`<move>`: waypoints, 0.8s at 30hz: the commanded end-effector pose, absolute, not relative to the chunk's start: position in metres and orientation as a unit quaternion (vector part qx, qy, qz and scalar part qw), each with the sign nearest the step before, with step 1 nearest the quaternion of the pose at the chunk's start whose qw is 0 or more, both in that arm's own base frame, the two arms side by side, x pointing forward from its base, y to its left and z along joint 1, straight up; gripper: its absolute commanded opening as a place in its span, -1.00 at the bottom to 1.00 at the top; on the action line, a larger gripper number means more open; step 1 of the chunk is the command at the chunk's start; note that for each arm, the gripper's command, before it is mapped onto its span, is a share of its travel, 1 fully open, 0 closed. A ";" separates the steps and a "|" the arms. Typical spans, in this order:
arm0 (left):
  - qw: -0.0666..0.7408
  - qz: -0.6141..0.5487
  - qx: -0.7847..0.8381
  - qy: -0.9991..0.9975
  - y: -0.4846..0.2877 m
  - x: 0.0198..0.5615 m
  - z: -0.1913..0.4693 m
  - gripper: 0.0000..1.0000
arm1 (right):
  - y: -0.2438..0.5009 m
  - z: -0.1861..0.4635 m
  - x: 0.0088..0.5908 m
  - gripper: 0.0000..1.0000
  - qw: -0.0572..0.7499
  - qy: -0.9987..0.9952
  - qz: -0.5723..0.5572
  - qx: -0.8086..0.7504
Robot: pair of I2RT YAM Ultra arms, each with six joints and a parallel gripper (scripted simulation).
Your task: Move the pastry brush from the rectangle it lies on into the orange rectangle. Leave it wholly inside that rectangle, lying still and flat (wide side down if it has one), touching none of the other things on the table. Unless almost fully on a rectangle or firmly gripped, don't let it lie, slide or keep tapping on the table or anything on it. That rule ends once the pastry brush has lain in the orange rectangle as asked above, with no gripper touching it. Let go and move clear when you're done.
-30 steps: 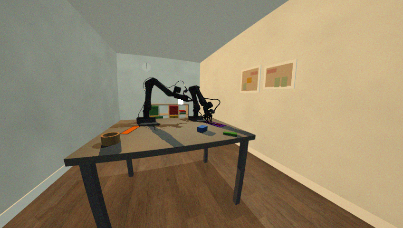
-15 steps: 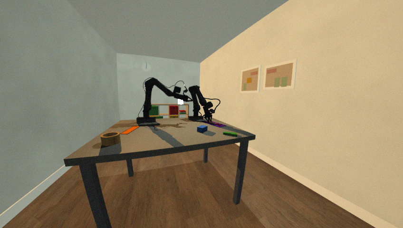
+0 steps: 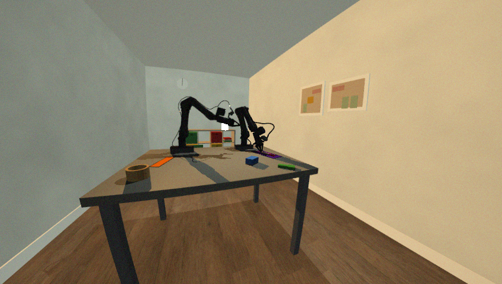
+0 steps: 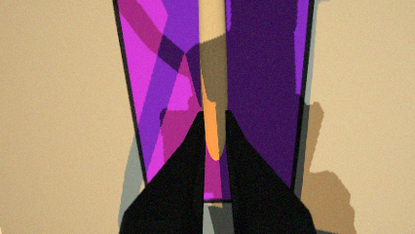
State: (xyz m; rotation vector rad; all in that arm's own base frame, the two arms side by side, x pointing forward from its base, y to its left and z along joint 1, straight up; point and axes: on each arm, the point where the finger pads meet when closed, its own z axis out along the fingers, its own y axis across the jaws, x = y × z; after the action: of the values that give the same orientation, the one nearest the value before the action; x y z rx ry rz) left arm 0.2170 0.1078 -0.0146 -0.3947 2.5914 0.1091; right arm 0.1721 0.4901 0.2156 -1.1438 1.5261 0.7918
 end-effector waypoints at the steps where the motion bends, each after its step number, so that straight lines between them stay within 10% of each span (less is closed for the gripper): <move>1: 0.259 0.037 -0.142 0.955 0.106 0.214 -0.015 -0.85 | 0.490 0.230 0.177 1.00 0.530 0.625 0.334 -0.466; 24: 0.265 0.039 -0.142 0.953 0.109 0.219 0.062 -0.86 | 0.472 0.222 0.178 1.00 0.512 0.643 0.314 -0.476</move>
State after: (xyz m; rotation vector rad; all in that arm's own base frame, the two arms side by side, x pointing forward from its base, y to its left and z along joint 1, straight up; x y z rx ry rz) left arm 0.2216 0.1102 0.0534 -0.3847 2.5698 0.1194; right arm 0.1734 0.4862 0.2104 -1.1526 1.5414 0.7792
